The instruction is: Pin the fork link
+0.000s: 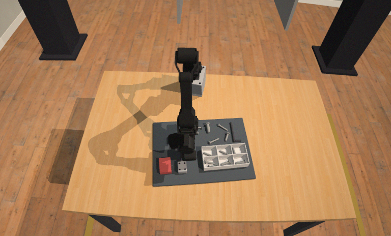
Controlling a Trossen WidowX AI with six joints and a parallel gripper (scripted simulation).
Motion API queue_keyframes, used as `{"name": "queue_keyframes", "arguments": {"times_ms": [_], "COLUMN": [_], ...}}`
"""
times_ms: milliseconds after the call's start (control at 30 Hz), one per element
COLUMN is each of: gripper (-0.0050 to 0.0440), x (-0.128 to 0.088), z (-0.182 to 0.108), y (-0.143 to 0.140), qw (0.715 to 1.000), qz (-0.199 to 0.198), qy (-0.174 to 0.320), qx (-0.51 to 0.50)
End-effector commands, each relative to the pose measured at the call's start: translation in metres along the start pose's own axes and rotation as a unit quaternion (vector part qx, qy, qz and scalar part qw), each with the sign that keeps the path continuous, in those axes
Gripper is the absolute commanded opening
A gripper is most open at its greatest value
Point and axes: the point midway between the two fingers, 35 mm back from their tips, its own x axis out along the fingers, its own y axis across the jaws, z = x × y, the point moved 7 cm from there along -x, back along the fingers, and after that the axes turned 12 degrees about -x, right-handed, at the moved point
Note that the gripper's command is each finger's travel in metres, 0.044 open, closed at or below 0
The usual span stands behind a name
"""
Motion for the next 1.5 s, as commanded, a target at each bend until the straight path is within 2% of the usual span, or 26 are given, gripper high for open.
{"name": "queue_keyframes", "arguments": {"times_ms": [0, 1467], "gripper": [-0.005, -0.005], "x": [-0.0019, -0.0022], "z": [0.0022, 0.0065], "y": [0.0023, 0.0026], "qw": [1.0, 1.0], "qz": [0.004, 0.005], "qy": [-0.003, -0.003], "qx": [0.002, 0.001]}}
